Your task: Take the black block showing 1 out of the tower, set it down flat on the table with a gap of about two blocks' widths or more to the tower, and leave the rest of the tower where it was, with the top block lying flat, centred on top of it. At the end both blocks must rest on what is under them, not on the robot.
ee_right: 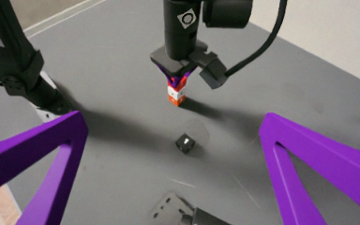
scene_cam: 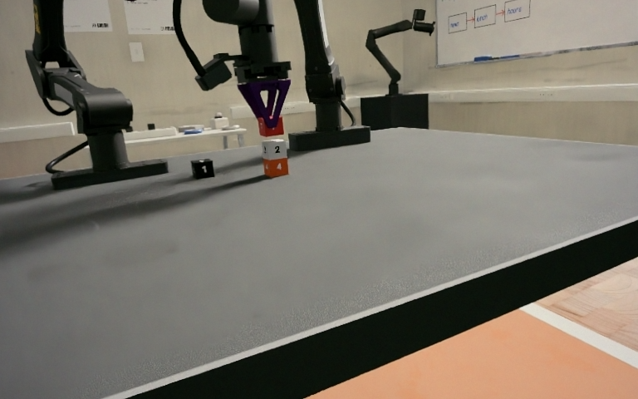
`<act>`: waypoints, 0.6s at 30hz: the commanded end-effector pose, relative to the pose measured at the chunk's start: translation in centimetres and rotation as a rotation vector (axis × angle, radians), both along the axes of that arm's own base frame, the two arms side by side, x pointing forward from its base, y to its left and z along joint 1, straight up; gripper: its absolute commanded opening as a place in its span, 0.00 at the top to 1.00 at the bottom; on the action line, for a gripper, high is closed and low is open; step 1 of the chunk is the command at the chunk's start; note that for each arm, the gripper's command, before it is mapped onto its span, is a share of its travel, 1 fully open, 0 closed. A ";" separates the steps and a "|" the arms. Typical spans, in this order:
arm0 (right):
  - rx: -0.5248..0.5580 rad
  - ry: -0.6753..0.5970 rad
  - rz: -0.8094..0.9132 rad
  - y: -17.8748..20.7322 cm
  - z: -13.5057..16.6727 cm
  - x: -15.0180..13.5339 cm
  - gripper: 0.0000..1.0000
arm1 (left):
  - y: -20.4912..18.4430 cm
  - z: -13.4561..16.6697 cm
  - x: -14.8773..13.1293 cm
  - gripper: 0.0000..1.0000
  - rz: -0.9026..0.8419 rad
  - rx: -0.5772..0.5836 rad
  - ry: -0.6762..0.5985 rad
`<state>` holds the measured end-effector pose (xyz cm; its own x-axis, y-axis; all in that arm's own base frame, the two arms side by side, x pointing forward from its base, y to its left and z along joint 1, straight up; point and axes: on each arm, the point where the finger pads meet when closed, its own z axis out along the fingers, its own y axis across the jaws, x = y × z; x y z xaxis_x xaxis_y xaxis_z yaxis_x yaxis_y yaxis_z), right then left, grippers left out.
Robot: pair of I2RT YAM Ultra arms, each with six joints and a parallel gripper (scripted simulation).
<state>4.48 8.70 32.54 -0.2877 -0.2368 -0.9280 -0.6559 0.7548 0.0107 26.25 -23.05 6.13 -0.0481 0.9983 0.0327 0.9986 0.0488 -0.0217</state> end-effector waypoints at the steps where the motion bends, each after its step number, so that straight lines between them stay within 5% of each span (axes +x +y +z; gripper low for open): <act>1: 0.006 -0.005 0.009 0.2 0.7 0.0 0.00 | 0.2 0.0 0.3 0.73 0.008 -0.013 -0.014; 18: 0.006 -0.005 0.009 0.2 0.7 0.0 0.00 | 0.2 -1.1 0.2 0.73 0.008 -0.005 -0.004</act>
